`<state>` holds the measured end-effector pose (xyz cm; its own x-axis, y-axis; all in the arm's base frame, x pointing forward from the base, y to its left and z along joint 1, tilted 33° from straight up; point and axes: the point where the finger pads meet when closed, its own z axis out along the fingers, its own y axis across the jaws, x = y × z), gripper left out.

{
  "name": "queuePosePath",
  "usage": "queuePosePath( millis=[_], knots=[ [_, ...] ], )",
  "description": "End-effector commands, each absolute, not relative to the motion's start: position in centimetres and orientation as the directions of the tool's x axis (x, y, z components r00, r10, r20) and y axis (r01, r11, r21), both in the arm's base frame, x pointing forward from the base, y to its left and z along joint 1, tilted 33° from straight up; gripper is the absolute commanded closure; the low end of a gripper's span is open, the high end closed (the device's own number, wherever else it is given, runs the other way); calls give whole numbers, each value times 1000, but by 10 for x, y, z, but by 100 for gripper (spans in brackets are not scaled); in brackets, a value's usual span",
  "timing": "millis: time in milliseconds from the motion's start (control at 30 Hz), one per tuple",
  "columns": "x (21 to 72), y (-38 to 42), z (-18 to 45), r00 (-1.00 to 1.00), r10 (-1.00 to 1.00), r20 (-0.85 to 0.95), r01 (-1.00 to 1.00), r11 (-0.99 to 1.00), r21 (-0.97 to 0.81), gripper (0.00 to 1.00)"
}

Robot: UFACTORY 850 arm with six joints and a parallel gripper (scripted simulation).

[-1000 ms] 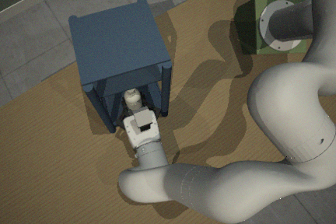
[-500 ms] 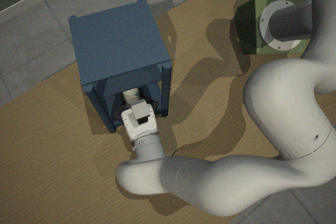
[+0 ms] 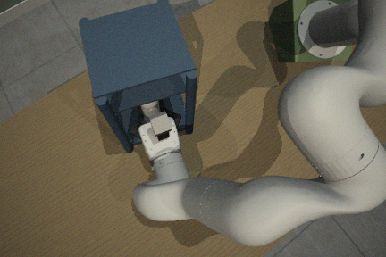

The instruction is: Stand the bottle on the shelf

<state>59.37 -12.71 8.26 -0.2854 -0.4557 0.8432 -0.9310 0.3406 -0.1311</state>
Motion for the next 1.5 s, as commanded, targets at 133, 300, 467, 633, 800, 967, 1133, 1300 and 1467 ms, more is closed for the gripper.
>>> queuePosePath(
  millis=[133,300,467,633,800,967,1133,1300,1467],
  knots=[
    [594,-128,83,-287,-455,843,-931,341,-132,100],
    [594,-128,83,-287,-455,843,-931,341,-132,100],
    [594,-128,83,-287,-455,843,-931,341,-132,100],
    [594,-128,83,-287,-455,843,-931,341,-132,100],
    [595,-128,83,-287,-455,843,-931,341,-132,100],
    [595,-128,83,-287,-455,843,-931,341,-132,100],
    [595,-127,82,-287,-455,843,-931,341,-132,100],
    [597,-124,77,-287,-455,843,-931,341,-132,100],
    [598,-122,73,-287,-455,843,-931,341,-132,100]
  ],
)
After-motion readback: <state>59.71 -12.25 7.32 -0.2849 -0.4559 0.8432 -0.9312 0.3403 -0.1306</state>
